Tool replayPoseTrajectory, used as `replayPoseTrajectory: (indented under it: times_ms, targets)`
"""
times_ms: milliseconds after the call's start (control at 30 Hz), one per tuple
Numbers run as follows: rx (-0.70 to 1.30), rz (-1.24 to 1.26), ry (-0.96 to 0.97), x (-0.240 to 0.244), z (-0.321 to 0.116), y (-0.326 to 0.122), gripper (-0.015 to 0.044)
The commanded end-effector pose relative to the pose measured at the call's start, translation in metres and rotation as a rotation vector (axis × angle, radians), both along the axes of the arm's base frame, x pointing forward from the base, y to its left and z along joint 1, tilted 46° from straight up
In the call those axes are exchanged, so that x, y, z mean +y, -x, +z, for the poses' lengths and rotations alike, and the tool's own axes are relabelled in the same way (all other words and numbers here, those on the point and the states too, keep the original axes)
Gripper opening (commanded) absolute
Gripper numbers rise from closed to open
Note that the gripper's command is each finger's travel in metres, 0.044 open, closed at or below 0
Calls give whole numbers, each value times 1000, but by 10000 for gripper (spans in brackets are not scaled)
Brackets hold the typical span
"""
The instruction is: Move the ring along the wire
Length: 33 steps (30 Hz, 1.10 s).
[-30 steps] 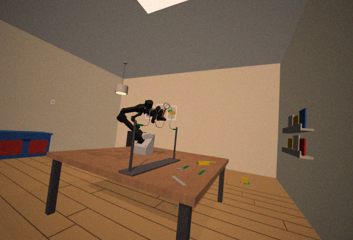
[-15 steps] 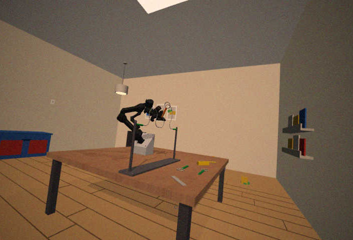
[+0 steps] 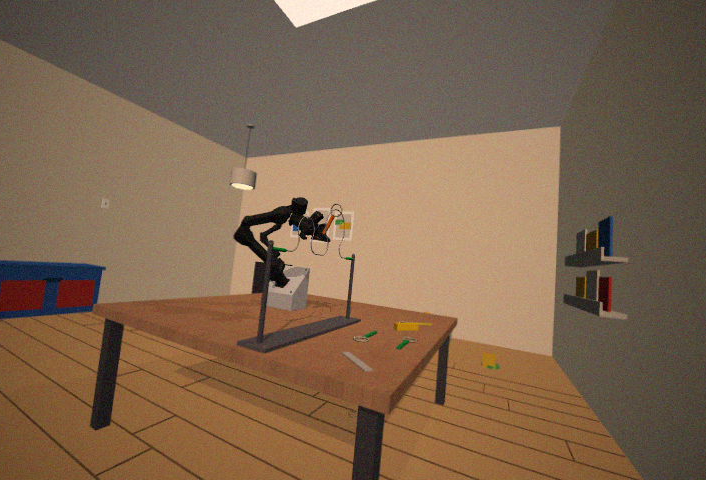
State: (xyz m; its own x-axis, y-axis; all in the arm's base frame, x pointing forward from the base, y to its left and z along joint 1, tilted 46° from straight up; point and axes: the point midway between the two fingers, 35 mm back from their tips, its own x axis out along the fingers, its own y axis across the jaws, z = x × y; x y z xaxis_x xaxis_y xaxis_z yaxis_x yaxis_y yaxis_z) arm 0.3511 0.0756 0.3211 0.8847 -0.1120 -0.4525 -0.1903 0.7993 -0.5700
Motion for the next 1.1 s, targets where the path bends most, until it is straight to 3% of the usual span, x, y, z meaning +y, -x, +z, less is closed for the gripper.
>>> replayPoseTrajectory:
  times_ms: [0, 1067]
  targets:
    - [-10, 0, 44, -1, 3, 0, -150]
    - [-54, -4, 441, -10, 14, -1, -150]
